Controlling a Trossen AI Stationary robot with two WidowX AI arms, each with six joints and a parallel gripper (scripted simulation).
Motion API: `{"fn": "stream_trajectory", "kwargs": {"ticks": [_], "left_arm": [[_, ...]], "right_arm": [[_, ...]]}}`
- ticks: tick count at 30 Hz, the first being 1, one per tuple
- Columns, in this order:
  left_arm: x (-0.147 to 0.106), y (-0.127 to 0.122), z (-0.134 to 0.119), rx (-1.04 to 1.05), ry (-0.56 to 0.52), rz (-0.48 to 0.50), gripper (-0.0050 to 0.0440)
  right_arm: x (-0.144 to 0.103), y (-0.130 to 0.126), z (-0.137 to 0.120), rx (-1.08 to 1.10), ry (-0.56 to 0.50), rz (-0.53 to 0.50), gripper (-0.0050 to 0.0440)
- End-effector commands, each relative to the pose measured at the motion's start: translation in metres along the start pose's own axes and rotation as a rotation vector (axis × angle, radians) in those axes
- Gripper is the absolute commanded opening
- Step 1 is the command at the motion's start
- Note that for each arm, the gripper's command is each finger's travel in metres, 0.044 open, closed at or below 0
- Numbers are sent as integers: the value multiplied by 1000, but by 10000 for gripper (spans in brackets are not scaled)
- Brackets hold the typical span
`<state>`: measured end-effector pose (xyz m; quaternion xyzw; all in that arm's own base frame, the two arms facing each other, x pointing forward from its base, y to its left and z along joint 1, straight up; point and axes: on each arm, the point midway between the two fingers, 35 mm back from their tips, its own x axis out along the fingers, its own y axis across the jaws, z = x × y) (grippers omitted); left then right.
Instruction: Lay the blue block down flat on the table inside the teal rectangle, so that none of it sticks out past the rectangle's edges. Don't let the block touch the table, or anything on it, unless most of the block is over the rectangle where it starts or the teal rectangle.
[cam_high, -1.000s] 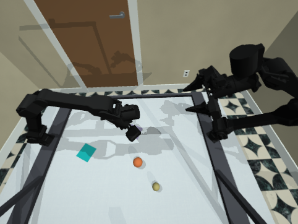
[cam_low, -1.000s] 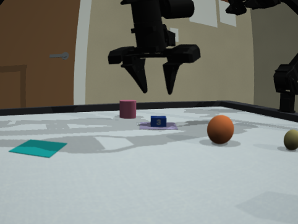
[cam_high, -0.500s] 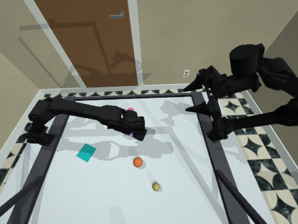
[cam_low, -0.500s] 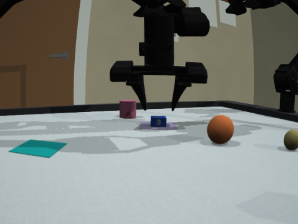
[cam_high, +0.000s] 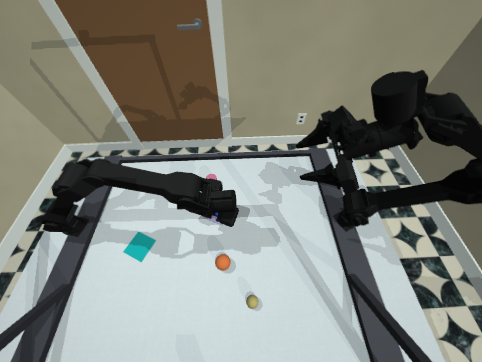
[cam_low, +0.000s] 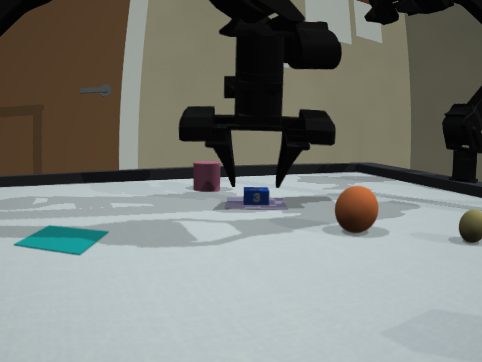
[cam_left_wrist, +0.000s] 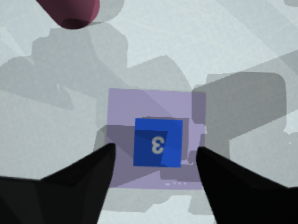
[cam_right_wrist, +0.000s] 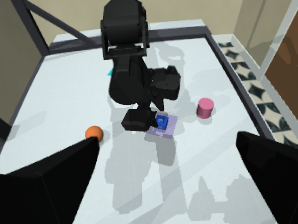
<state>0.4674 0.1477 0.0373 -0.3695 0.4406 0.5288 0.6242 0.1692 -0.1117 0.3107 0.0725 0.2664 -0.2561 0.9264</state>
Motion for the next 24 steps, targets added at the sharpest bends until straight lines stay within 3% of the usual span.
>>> {"fn": "stream_trajectory", "kwargs": {"ticks": [1,15,19,24], "left_arm": [[4,0,3,-10,-5,-5,260],[19,-1,3,-5,-6,-7,260],[13,-3,5,-10,-12,-21,201],[9,-4,7,-16,-16,-30,181]], "right_arm": [[-3,0,3,0,-11,1,440],[-3,0,3,0,-11,1,440],[-3,0,3,0,-11,1,440],[-3,0,3,0,-11,1,440]]}}
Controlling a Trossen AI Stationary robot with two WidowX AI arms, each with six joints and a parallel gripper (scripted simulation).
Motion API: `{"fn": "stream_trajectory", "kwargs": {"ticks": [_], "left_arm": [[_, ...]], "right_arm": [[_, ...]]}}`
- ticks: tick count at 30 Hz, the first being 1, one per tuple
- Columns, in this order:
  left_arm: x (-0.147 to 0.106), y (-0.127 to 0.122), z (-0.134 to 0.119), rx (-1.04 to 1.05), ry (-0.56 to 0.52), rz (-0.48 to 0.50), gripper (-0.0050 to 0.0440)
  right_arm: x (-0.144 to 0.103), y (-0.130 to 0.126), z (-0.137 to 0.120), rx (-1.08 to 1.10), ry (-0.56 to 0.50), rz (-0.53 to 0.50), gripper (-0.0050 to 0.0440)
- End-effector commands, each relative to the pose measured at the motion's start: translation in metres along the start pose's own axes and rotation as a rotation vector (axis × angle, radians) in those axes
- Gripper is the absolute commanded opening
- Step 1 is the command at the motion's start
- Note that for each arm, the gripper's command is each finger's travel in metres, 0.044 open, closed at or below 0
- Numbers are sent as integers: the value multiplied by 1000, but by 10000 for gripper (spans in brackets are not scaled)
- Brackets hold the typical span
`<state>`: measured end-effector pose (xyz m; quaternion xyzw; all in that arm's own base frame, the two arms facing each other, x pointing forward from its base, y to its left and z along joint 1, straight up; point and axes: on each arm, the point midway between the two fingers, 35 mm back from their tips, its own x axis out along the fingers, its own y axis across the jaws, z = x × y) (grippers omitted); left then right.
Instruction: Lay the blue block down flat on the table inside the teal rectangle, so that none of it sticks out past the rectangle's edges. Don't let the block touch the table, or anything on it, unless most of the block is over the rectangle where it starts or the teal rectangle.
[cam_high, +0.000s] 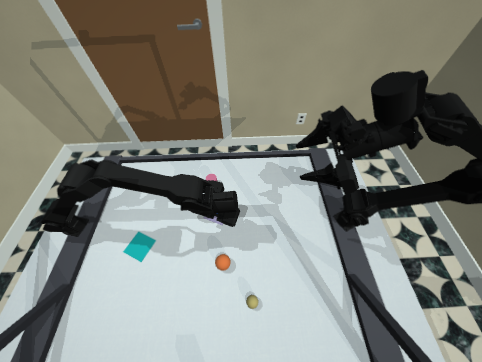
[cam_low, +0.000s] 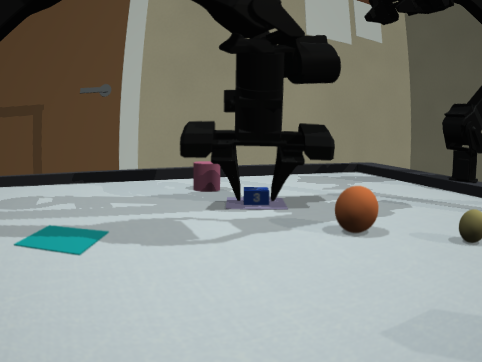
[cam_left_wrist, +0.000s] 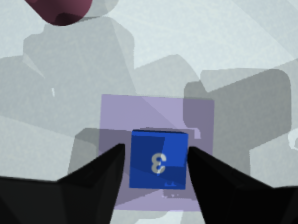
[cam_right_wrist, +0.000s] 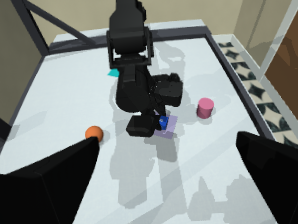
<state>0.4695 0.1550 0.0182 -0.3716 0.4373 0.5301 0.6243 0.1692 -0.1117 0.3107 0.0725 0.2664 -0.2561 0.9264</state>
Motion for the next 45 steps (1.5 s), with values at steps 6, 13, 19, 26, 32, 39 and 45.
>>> {"fn": "stream_trajectory", "kwargs": {"ticks": [6,13,19,26,32,39,45], "left_arm": [[-11,-4,6,-9,-13,-28,141],[-17,-2,7,-9,-16,-35,107],[-34,-6,15,-15,-23,-52,0],[-71,-4,27,-15,-23,-52,-2],[-72,-3,27,-4,-9,-20,-5],[-87,0,28,-15,-20,-44,-35],[-87,16,11,-12,-18,-34,-50]], "right_arm": [[-3,0,3,0,-11,1,440],[-3,0,3,0,-11,1,440],[-3,0,3,0,-11,1,440],[-3,0,3,0,-11,1,440],[-3,0,3,0,-11,1,440],[-1,1,10,-2,-21,7,440],[34,6,34,-17,-23,30,440]]}}
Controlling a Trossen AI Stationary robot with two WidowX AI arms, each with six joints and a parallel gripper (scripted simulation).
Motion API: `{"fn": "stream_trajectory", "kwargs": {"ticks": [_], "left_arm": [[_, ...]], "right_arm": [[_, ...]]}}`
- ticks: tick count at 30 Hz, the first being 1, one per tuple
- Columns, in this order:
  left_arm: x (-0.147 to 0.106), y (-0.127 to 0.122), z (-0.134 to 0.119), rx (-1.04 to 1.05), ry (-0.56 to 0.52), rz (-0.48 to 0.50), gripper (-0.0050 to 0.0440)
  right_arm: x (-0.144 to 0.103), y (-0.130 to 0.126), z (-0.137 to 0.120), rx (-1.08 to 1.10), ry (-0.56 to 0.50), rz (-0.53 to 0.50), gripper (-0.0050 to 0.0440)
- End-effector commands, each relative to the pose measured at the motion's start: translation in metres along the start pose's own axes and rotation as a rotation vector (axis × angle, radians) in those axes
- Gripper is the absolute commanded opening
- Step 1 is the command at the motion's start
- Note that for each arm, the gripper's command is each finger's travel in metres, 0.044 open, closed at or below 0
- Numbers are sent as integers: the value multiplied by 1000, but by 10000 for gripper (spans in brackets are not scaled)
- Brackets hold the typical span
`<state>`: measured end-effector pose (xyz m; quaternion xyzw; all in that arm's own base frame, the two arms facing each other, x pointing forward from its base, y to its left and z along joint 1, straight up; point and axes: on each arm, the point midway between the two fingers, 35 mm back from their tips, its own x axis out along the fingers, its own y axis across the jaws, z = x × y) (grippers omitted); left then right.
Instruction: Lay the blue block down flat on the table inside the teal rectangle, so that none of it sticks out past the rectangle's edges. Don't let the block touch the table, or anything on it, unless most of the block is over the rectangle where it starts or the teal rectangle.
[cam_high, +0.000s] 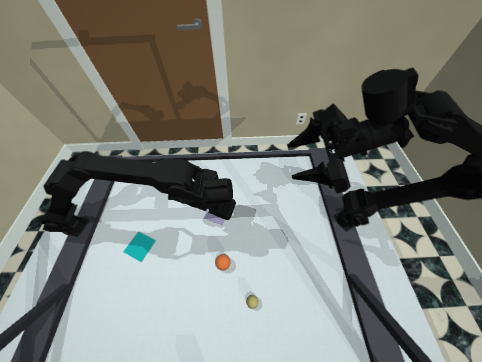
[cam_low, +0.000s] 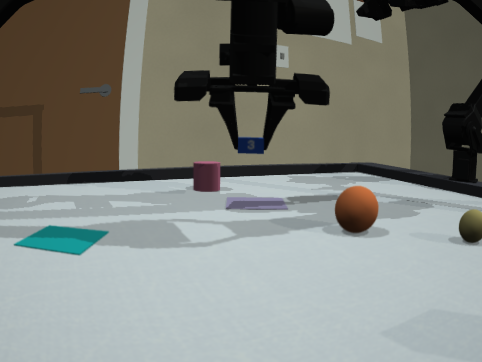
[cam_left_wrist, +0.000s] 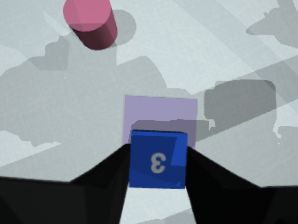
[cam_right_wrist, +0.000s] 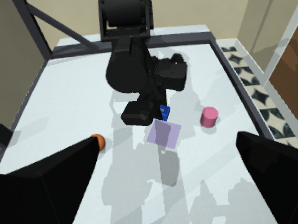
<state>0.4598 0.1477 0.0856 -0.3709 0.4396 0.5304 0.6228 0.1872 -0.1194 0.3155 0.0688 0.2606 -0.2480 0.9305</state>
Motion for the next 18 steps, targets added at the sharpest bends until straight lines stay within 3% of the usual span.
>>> {"fn": "stream_trajectory", "kwargs": {"ticks": [1,9,11,18], "left_arm": [[-22,12,-9,-14,-21,-38,-50],[-43,42,-48,-30,-31,-82,-50],[-43,42,-48,-30,-31,-82,-50],[-52,86,-100,-28,-20,-77,-50]], "right_arm": [[32,5,26,-12,-11,22,440],[119,31,58,-47,-17,82,440],[119,31,58,-47,-17,82,440],[172,54,64,-67,-20,116,440]]}}
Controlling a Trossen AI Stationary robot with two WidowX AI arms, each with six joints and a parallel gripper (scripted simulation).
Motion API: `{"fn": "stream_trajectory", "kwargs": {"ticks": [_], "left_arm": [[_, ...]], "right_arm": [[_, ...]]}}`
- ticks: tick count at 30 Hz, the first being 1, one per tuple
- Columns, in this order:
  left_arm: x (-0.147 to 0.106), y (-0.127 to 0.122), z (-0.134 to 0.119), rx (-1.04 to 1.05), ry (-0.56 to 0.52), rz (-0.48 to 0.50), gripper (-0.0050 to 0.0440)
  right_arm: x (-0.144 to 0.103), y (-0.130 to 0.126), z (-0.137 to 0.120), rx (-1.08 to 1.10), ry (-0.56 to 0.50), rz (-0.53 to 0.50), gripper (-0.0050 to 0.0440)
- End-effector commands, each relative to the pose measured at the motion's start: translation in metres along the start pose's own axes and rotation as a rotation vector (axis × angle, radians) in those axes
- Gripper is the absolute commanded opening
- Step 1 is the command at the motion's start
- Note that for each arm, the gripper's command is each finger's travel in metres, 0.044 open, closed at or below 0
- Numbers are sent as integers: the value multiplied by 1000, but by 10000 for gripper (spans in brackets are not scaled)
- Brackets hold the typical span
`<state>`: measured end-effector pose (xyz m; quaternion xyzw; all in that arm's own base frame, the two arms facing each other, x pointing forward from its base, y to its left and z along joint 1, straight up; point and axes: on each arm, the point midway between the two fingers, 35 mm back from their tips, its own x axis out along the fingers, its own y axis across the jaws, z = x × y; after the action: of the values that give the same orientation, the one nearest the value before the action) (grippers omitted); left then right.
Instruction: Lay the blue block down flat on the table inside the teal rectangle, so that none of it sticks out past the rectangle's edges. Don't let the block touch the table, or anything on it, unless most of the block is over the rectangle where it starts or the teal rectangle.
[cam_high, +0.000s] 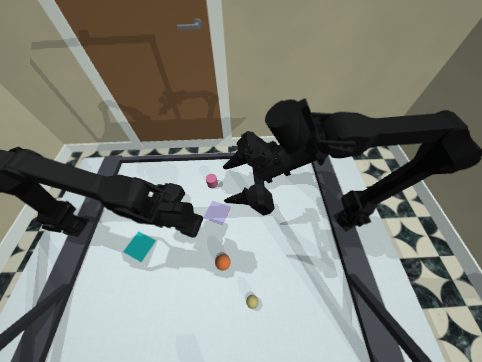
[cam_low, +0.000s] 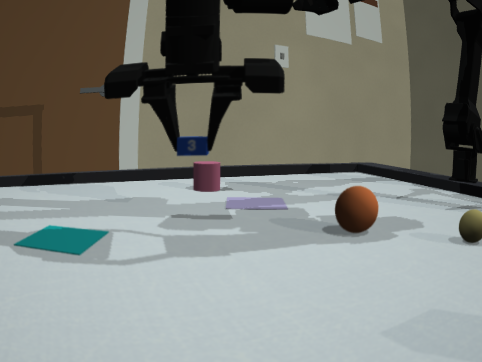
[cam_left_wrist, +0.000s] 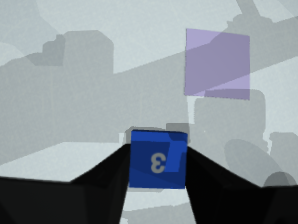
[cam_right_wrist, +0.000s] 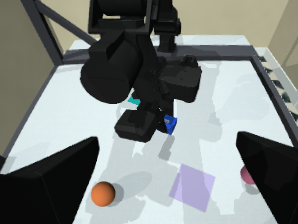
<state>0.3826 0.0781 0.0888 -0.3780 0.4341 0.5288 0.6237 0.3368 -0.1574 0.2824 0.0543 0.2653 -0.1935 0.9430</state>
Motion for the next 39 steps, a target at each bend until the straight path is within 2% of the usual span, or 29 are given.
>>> {"fn": "stream_trajectory", "kwargs": {"ticks": [1,8,10,14,31,39], "left_arm": [[-24,28,-32,-16,-19,-66,-50],[-27,85,-89,-6,-7,-40,-50],[-27,85,-89,-6,-7,-40,-50],[-24,115,-111,4,-8,-11,-50],[-24,120,-116,0,-9,-14,-50],[-5,122,-122,7,-11,3,-50]], "right_arm": [[36,12,16,-11,-23,20,440],[69,24,15,-23,-18,39,440],[69,24,15,-23,-18,39,440],[73,26,14,-26,-19,44,440],[71,25,11,-26,-15,43,440],[71,25,11,-26,-15,43,440]]}}
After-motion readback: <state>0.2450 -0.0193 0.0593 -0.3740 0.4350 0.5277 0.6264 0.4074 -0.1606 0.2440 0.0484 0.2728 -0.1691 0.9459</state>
